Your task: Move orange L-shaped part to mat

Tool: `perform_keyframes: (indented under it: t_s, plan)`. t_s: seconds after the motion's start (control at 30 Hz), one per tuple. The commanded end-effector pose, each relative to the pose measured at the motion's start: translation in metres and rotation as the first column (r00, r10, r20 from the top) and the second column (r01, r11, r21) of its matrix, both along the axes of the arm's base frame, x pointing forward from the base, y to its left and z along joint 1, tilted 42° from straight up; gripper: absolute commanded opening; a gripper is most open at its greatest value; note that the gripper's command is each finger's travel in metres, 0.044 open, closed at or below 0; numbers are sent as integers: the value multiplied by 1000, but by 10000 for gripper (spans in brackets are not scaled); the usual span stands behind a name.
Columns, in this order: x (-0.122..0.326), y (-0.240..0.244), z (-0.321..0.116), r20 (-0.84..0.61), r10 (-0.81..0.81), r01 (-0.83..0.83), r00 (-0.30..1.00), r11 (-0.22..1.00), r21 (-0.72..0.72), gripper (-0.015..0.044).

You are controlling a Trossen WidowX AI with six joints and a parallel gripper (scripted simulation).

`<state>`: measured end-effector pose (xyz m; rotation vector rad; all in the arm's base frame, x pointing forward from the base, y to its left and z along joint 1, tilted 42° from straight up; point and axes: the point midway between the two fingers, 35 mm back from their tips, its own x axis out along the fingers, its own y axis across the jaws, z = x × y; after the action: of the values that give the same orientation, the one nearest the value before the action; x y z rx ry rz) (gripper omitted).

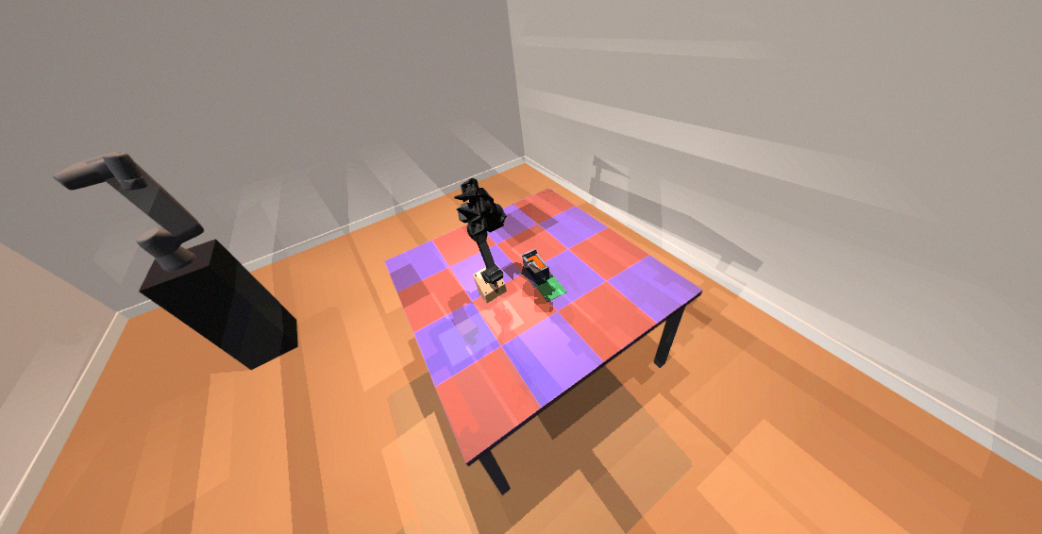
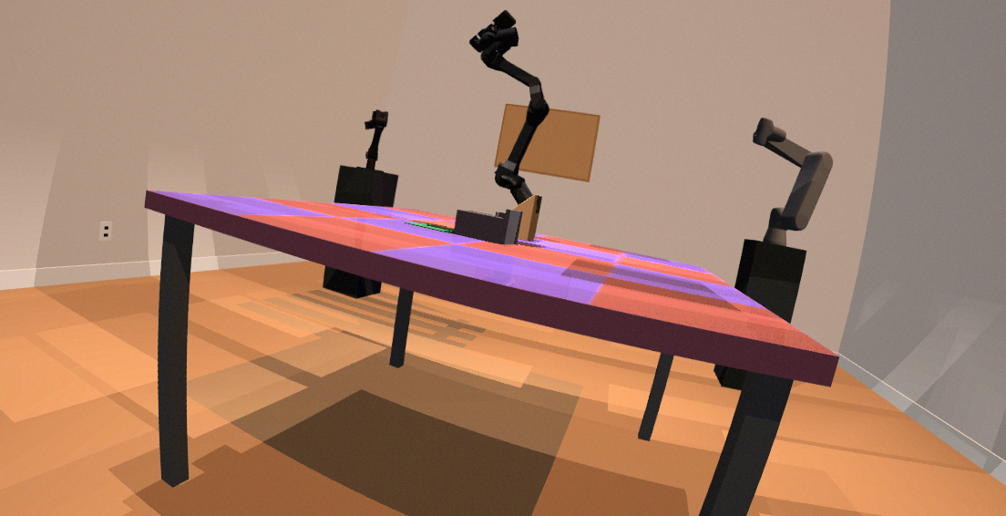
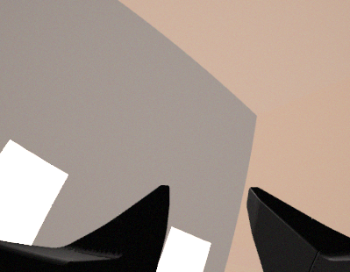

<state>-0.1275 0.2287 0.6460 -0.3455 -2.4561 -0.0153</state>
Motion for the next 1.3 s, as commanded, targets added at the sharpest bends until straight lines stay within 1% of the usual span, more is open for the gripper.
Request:
perform_keyframes:
  t_s: [0.0,0.03,0.1,0.23,0.27,0.37,0.47,0.57,0.7,0.8,0.87,0.97,1.13,1.27]
  plan:
    - [-4,-57,19,-63,41,-32,997,989,144,180]
    - [-3,-60,22,-95,63,-50,993,990,134,180]
    - [-4,-85,28,-105,94,-71,990,977,203,180]
    - [0,-114,36,-154,112,-64,982,956,287,180]
    - [5,-134,39,-170,119,-55,978,940,338,180]
    - [18,-193,46,-215,207,-84,954,878,471,180]
    - [34,-235,46,-248,302,-118,920,820,561,180]
    - [58,-285,43,-263,392,-129,882,735,665,180]
    - [104,-346,30,-299,517,-100,802,609,787,180]
    - [149,-383,15,-328,619,-67,713,526,848,180]
    - [169,-394,9,-362,648,-5,671,491,871,180]
    - [223,-421,-18,-361,751,62,552,395,917,180]
    - [301,-442,-63,-353,854,207,383,293,933,180]
    - [362,-446,-109,-301,923,324,240,216,921,180]
